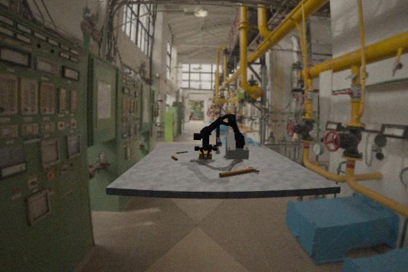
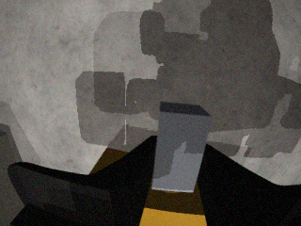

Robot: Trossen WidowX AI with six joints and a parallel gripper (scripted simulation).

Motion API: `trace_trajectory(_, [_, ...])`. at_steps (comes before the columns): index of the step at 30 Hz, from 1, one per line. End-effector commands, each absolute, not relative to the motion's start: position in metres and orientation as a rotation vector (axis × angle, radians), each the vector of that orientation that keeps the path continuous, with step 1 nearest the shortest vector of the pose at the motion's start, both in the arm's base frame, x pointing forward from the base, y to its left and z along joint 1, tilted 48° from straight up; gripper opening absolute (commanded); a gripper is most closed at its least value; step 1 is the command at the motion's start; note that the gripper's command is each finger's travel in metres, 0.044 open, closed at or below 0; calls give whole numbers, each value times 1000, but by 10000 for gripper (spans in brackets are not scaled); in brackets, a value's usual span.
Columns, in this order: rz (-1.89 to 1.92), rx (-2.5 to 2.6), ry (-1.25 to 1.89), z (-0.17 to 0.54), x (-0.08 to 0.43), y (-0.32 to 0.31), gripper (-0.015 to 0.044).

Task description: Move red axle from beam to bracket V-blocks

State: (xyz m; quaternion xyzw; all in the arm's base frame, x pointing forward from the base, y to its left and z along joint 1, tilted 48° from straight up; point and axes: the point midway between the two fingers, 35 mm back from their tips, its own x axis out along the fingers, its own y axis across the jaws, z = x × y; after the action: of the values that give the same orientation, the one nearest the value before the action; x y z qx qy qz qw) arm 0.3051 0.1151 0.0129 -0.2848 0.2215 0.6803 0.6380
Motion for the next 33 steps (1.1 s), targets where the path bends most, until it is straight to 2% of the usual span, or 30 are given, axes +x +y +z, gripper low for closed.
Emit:
trace_trajectory(1, [1552,-657,501,13,306,115,0])
trace_trajectory(16, [1552,-655,499,54,307,151,0])
trace_trajectory(33, [1551,-658,502,63,308,139,0])
